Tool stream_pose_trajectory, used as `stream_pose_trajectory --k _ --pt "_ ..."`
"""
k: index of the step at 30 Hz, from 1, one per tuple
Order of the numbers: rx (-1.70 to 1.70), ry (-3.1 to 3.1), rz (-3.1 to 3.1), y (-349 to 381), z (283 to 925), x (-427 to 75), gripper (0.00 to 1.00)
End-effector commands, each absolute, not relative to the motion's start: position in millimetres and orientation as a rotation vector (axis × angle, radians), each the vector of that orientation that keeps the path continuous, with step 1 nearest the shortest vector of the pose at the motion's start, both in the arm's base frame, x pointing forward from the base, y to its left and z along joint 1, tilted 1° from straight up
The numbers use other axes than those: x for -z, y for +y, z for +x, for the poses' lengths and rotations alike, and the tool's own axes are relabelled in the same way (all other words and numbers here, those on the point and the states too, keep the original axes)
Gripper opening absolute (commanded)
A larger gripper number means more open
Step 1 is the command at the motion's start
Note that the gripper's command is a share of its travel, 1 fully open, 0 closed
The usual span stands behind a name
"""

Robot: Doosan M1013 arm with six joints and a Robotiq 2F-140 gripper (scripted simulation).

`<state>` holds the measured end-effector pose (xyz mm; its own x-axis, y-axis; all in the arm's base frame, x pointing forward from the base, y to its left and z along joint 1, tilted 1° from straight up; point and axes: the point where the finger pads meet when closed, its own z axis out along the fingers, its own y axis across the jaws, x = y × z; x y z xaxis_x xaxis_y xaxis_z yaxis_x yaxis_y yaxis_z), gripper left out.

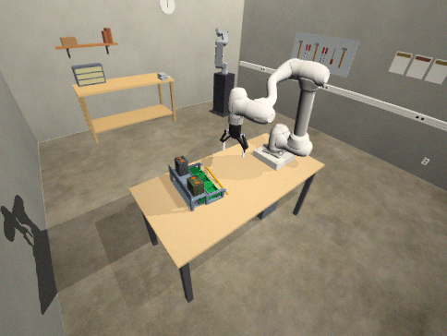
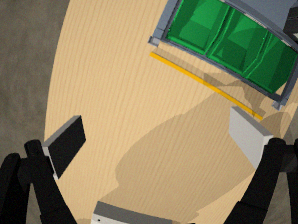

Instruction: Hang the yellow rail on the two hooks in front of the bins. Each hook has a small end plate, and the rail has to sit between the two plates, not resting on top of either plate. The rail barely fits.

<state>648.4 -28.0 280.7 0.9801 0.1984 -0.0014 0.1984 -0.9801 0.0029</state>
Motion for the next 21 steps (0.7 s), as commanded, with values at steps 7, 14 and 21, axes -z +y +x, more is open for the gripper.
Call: stream_pose_trajectory --k 7,14,21 --pt "0.002 0.623 3.074 -56.1 646.6 -239.5 1.0" --pt "0.002 0.623 3.074 -56.1 646.6 -239.5 1.0" --pt "0.003 0.864 3.012 -78.4 645.2 -206.6 1.0"
